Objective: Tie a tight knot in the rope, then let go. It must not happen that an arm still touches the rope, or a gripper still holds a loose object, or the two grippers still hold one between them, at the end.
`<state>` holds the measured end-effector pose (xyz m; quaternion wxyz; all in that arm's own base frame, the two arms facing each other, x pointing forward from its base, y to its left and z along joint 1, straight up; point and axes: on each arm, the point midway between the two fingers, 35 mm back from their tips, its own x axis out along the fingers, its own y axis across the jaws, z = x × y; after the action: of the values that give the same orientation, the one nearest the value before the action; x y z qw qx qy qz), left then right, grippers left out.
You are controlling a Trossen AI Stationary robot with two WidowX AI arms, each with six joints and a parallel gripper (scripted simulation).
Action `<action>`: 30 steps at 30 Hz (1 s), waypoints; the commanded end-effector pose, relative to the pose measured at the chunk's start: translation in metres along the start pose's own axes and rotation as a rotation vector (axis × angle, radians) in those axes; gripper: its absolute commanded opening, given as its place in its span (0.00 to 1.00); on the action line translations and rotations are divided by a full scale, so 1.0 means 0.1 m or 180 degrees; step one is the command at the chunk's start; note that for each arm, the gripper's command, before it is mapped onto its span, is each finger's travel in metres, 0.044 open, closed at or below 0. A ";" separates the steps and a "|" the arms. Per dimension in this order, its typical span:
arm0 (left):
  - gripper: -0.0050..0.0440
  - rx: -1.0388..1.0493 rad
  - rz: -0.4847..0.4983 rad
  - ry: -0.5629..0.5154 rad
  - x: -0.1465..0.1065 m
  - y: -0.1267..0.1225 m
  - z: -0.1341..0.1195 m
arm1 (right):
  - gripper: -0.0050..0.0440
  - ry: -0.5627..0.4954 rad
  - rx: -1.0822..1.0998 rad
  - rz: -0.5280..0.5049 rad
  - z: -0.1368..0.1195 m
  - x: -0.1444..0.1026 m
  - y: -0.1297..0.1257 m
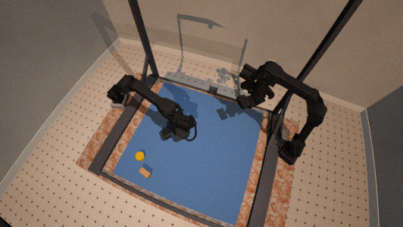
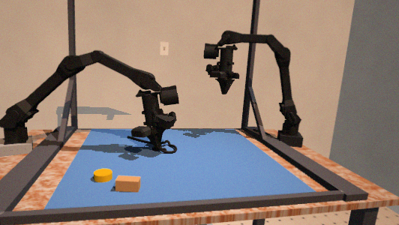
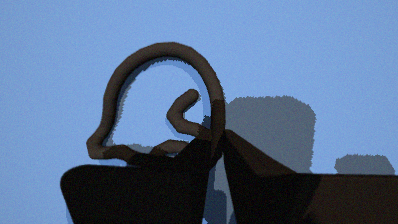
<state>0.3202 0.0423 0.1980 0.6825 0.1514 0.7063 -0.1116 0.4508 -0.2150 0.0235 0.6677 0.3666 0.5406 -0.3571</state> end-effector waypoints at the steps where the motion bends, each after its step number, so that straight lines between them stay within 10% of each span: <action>1: 0.28 -0.0023 0.0048 -0.0072 -0.08 0.00 -0.02 | 0.22 -0.0069 -0.0015 0.0065 0.04 -0.11 0.03; 7: 0.28 -0.0023 0.0048 -0.0072 -0.08 0.00 -0.02 | 0.42 -0.0069 -0.0015 0.0065 0.04 -0.11 0.03; 10: 0.28 -0.0023 0.0048 -0.0072 -0.08 0.00 -0.02 | 0.28 -0.0069 -0.0015 0.0065 0.05 -0.17 0.04; 30: 0.28 -0.0023 0.0048 -0.0072 -0.08 0.00 -0.02 | 0.28 -0.0069 -0.0015 0.0065 0.12 -0.71 0.09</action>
<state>0.3202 0.0423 0.1980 0.6825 0.1514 0.7063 -0.1116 0.4491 -0.2142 0.0724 0.6639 0.3664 0.5451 -0.3577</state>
